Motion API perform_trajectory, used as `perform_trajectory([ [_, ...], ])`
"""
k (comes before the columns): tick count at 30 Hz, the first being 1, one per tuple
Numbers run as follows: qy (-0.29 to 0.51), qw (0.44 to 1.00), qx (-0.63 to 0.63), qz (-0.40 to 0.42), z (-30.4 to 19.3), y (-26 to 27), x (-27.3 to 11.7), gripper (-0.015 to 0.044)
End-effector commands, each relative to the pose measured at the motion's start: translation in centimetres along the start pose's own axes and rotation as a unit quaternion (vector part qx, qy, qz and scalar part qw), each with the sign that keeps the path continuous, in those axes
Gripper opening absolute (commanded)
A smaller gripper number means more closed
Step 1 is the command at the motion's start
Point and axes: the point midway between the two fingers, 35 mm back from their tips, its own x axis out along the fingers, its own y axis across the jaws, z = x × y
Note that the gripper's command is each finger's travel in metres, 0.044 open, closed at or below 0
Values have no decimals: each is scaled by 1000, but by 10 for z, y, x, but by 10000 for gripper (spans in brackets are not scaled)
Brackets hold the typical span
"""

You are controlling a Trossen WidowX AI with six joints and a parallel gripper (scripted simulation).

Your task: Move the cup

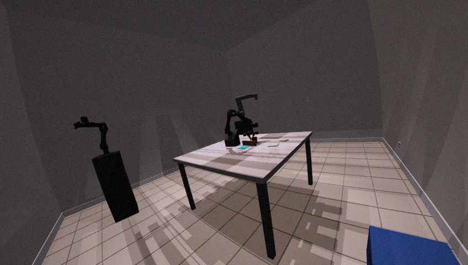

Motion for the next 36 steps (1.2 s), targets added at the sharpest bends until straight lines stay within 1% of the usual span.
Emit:
perform_trajectory([
  [1,0,1000,0,0,0,0,0,56],
  [10,0,1000,0,0,0,0,0,0],
  [16,1,1000,0,1,0,2,-9,0],
  [33,1,1000,-2,-1,-2,4,-78,0],
  [36,0,1000,-2,-1,-2,4,-84,0],
])
